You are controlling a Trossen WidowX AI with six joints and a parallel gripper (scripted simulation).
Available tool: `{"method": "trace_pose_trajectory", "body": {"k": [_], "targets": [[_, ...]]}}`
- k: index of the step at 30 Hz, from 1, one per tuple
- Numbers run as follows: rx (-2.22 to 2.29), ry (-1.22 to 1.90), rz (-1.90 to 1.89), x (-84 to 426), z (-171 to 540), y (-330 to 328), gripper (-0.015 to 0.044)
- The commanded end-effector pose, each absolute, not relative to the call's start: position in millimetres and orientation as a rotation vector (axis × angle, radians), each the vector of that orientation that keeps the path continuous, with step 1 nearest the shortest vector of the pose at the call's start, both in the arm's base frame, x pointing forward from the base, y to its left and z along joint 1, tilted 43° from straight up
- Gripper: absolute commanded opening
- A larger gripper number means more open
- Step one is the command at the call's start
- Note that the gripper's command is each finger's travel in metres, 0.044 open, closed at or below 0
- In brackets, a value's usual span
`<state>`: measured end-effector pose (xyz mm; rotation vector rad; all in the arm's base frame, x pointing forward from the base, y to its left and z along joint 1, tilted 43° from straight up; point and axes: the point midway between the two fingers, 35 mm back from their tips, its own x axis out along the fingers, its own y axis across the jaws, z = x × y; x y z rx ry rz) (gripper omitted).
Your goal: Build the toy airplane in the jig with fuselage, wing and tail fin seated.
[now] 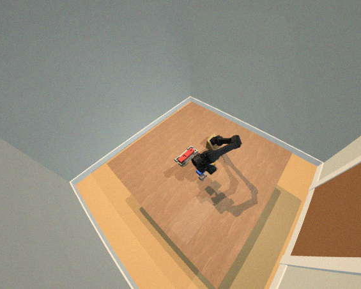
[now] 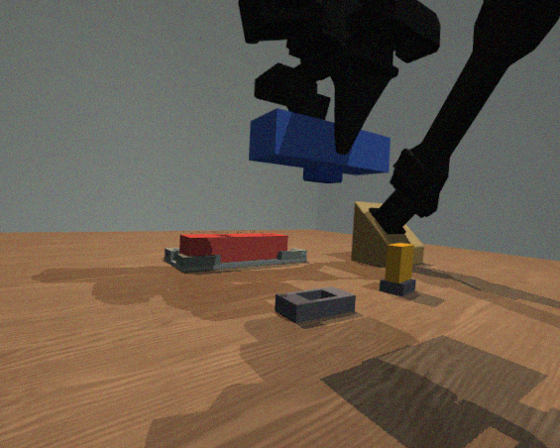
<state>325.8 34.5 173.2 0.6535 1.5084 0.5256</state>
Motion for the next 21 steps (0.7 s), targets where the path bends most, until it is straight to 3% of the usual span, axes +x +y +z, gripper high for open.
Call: {"method": "trace_pose_trajectory", "body": {"k": [1, 21], "targets": [[0.651, 1.511, 0.525, 325, 177, 30, 0.0], [0.9, 1.61, 0.253, 335, 132, -9, 0.0]]}}
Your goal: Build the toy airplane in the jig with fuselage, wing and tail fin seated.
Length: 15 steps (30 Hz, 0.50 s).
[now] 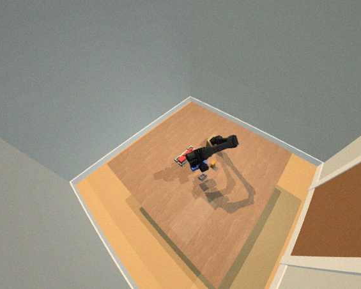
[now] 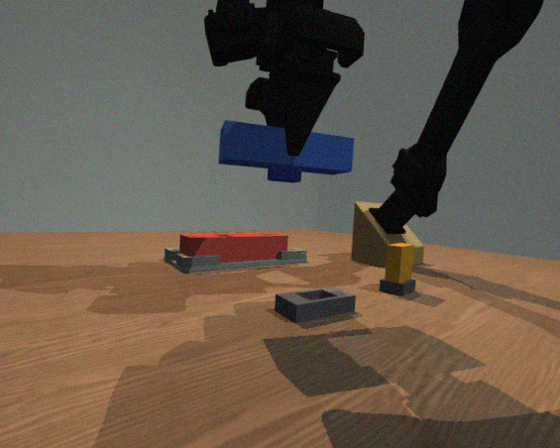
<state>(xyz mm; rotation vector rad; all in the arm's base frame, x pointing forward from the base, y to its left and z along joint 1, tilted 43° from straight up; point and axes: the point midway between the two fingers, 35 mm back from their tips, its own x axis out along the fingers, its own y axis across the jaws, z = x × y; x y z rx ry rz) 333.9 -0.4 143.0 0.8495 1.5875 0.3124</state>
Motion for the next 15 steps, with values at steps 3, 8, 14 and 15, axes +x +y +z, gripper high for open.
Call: {"method": "trace_pose_trajectory", "body": {"k": [3, 8, 14, 15], "targets": [[0.942, 1.625, 0.206, 335, 125, -15, 0.0], [1.012, 1.646, 0.126, 336, 112, -25, 0.0], [1.098, 1.669, 0.028, 336, 96, -37, 0.0], [1.113, 1.673, 0.012, 336, 94, -39, 0.0]]}}
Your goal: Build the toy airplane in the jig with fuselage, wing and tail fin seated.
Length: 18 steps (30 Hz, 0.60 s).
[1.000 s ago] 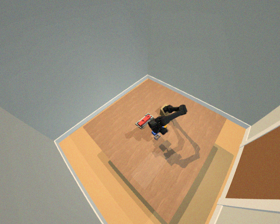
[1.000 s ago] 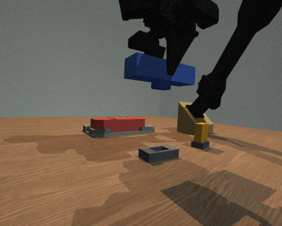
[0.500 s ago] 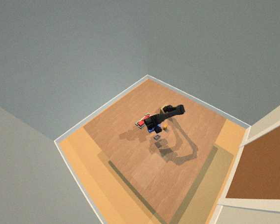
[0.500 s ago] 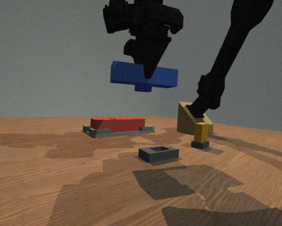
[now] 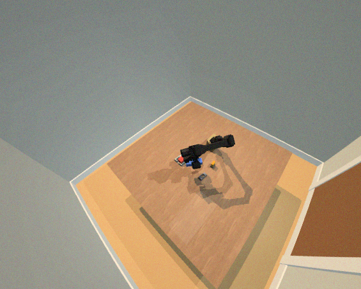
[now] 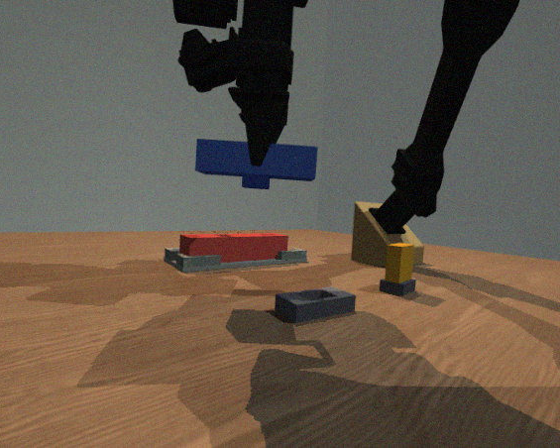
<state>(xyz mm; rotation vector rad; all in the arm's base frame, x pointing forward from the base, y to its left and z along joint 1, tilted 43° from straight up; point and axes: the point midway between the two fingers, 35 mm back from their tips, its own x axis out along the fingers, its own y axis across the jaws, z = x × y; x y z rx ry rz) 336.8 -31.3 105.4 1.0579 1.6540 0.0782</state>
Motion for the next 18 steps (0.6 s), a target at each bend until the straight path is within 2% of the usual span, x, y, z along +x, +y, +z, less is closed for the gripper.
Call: {"method": "trace_pose_trajectory", "body": {"k": [1, 18], "targets": [[1.127, 1.676, -0.004, 336, 91, -41, 0.0], [1.373, 1.717, -0.292, 329, 46, -74, 0.0]]}}
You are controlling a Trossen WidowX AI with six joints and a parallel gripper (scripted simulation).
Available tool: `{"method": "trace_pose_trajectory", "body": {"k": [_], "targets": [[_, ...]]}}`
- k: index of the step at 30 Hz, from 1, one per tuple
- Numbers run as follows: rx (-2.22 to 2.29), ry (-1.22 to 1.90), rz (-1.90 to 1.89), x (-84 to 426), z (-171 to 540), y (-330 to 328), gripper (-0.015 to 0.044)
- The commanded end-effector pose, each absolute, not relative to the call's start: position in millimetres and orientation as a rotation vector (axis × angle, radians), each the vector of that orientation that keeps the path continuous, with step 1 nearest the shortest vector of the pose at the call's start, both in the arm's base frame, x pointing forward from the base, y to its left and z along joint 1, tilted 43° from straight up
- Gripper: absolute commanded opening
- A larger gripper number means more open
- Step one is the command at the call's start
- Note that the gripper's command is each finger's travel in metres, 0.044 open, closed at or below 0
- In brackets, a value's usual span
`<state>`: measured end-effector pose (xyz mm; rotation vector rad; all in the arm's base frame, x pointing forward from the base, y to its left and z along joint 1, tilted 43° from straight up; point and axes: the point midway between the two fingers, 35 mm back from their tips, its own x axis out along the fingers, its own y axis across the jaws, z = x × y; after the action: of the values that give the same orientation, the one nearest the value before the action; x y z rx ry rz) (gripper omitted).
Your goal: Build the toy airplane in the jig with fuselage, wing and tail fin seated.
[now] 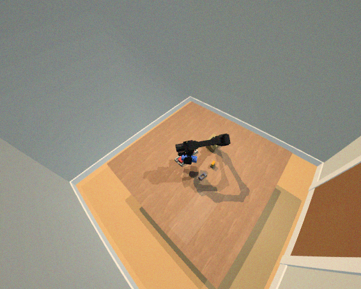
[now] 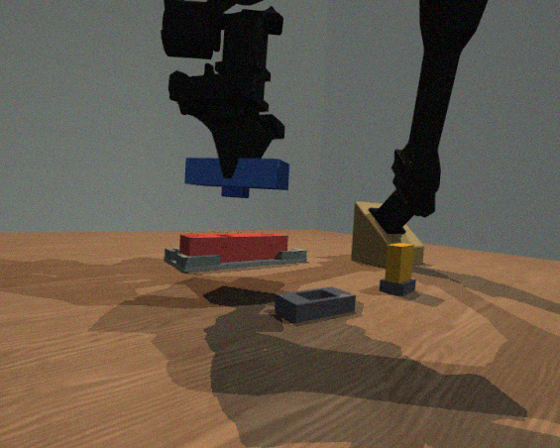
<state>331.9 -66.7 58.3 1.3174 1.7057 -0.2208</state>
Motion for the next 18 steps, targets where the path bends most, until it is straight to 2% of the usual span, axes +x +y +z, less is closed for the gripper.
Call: {"method": "trace_pose_trajectory", "body": {"k": [1, 18], "targets": [[1.387, 1.719, -0.309, 328, 44, -76, 0.0], [1.632, 1.727, -0.617, 312, -1, -105, 0.0]]}}
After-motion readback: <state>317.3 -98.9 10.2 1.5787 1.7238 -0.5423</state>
